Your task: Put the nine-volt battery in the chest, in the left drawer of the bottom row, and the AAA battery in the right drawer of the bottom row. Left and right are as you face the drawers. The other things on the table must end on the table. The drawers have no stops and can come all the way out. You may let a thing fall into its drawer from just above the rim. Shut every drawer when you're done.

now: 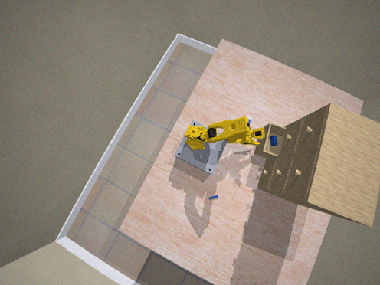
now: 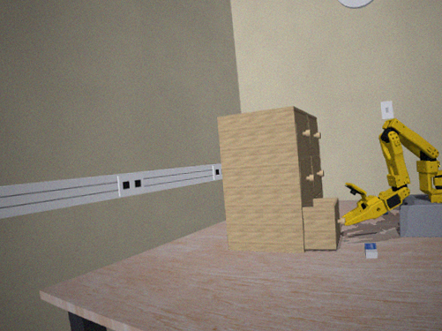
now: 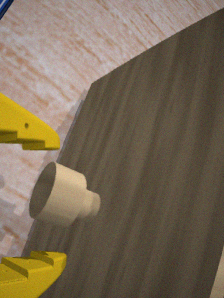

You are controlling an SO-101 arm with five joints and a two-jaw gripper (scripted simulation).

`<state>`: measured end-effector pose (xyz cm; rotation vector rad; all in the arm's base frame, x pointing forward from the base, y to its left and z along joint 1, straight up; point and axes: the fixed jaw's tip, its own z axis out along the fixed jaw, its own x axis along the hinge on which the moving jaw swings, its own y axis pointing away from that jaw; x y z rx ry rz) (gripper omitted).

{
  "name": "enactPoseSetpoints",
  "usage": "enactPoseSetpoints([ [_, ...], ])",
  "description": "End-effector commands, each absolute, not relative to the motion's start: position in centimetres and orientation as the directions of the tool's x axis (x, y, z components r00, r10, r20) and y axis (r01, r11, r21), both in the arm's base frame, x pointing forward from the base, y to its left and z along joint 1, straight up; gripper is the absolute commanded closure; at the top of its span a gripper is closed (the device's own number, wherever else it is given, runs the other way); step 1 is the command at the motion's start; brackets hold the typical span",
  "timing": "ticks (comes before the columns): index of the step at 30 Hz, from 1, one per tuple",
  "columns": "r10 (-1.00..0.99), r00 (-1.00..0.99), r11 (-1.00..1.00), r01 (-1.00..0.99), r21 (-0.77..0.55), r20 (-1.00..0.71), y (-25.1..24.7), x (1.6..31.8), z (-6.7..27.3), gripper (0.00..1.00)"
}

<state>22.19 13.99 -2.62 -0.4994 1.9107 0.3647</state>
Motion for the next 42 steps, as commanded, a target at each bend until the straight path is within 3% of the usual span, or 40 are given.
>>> enactPoseSetpoints([
  [1,-0.163,-0.302,0.865,-0.502,0.011,-0.939,14.2,22.72,-1.66,0.79],
  [23,-0.164,-0.301,0.863,-0.505,0.011,-0.939,14.31,22.7,-1.59,0.79],
  [42,-0.164,-0.301,0.863,-0.505,0.011,-0.939,14.31,22.7,-1.59,0.91],
])
